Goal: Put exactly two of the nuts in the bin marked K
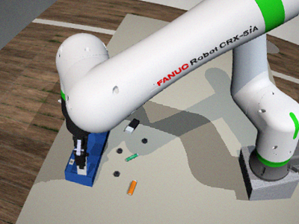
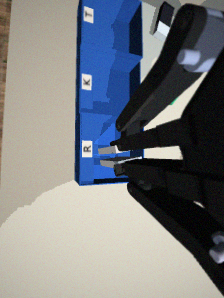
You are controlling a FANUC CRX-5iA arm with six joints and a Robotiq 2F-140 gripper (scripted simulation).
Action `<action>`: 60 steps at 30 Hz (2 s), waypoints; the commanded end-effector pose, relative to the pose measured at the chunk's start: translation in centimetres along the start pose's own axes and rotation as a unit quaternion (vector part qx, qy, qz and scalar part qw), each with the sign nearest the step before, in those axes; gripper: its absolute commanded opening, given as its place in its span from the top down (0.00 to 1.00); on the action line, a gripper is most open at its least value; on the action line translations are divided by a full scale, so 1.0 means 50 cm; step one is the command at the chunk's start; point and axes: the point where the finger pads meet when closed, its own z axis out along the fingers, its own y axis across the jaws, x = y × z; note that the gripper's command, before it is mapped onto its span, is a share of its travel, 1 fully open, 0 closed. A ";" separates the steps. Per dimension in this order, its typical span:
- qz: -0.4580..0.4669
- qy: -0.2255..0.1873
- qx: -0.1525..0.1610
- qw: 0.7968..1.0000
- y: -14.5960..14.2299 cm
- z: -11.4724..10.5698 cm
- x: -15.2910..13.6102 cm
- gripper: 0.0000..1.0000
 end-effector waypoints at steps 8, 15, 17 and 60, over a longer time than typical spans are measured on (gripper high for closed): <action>0.000 0.000 0.000 1.000 0.000 0.000 0.000 0.95; 0.000 0.000 0.000 1.000 0.000 0.000 0.000 0.95; 0.000 0.000 0.000 1.000 0.000 0.000 0.000 0.95; 0.000 0.000 0.000 1.000 0.000 -0.236 0.000 0.95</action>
